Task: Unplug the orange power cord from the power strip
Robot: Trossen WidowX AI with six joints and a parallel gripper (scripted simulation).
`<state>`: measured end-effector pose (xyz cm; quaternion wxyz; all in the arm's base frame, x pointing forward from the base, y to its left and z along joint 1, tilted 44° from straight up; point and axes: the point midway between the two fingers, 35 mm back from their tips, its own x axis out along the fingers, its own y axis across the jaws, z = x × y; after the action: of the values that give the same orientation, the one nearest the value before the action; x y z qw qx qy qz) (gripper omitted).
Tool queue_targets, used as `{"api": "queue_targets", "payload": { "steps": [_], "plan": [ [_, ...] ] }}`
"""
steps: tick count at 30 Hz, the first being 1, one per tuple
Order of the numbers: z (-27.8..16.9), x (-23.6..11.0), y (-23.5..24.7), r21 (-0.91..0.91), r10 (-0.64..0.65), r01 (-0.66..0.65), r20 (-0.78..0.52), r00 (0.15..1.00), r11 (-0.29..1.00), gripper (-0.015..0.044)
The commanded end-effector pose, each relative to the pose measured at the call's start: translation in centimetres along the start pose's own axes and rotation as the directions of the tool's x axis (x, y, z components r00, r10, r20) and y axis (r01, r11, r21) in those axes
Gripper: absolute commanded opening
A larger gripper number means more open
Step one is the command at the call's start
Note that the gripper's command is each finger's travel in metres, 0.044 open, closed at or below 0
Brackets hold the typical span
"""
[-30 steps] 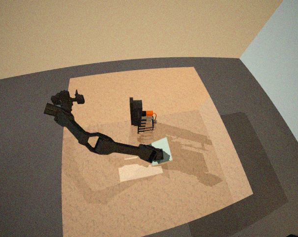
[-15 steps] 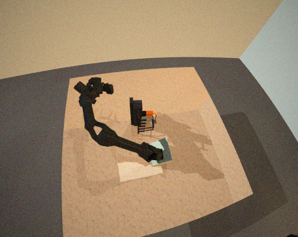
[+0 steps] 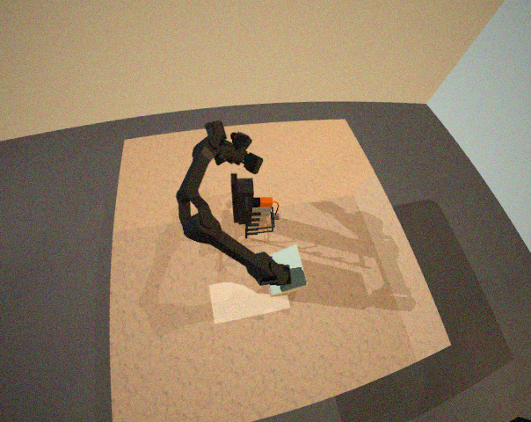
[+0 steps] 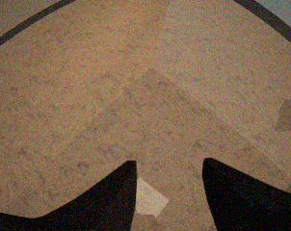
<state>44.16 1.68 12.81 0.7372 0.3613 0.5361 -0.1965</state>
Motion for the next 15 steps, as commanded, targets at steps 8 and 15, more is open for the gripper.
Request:
{"api": "queue_targets", "payload": {
  "steps": [8,15],
  "plan": [
    [-3.2,2.6,-14.7,0.415,-0.02,0.265,-0.509,0.861,0.871,0.016],
    [-5.7,1.4,-19.3,0.607,0.173,0.406,-0.675,0.717,0.683,0.016]
  ]
}}
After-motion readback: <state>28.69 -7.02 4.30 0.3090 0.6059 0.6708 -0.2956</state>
